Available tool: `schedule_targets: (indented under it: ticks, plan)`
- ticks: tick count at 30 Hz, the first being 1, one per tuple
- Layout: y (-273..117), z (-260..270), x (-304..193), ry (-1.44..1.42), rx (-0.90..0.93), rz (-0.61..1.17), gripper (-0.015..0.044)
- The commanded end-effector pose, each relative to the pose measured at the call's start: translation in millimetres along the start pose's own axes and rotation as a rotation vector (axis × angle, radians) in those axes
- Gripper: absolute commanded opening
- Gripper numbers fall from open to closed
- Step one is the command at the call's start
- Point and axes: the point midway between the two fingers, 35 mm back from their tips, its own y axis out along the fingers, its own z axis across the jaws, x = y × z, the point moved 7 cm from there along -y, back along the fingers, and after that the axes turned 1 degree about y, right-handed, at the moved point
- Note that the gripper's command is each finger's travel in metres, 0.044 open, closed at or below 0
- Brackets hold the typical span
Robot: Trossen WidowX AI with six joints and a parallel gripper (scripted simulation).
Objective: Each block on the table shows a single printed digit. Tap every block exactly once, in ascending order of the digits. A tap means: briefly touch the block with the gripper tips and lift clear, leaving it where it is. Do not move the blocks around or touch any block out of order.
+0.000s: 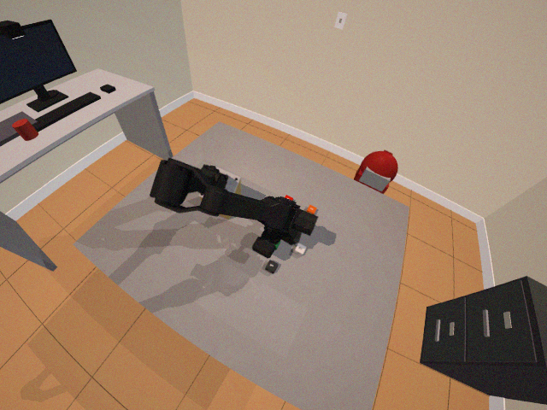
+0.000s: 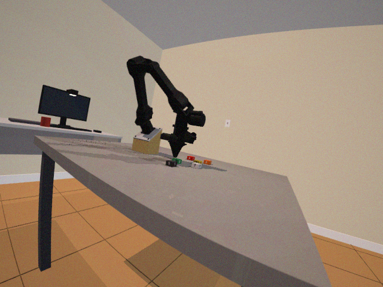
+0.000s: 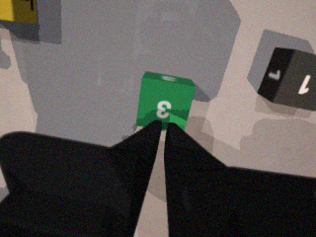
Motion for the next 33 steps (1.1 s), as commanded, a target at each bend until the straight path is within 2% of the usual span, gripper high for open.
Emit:
schedule_targets:
  ticks: [1,5,10,12,18,26,33]
  plan:
    - [-20,-1,1,0.006,0.000,-0.011,0.0020]
    - [-23,0,2,0.006,0.001,-0.011,0.0020]
    - [-91,0,2,0.005,0.005,-0.011,0.0020]
    - [-101,0,1,0.005,0.004,-0.010,0.0020]
    - [-102,0,3,0.005,0.004,-0.011,0.0020]
    - [-104,30,83,0.009,0.005,-0.014,0.0020]
    - [-100,34,90,0.009,0.006,-0.015,0.0020]
